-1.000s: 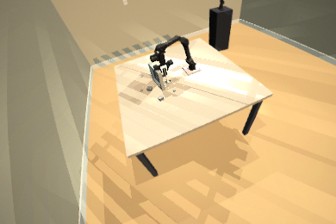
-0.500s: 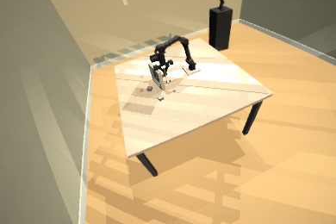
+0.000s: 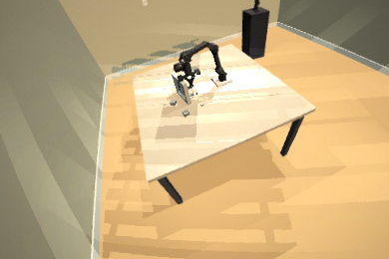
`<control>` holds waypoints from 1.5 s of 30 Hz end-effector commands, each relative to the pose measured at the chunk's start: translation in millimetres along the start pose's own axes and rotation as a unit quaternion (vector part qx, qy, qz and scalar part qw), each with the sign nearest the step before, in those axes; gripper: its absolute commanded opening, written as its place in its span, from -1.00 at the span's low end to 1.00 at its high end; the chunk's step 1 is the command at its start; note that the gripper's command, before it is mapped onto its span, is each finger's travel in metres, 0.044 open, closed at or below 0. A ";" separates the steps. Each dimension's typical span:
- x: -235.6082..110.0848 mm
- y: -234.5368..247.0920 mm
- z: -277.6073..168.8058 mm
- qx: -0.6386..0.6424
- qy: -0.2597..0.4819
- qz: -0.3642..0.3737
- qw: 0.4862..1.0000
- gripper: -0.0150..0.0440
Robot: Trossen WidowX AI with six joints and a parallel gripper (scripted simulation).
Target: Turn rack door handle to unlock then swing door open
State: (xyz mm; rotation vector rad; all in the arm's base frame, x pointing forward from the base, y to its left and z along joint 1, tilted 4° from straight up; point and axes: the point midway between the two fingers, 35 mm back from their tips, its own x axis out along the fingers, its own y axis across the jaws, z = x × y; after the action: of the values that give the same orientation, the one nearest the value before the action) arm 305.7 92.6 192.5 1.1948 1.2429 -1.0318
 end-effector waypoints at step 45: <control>1.0 -40.5 33.9 -0.333 -0.003 -0.004 0.943 -0.43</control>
State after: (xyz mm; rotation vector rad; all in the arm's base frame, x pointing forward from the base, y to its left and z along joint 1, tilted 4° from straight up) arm 271.1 58.3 187.3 0.6972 1.4321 -0.5840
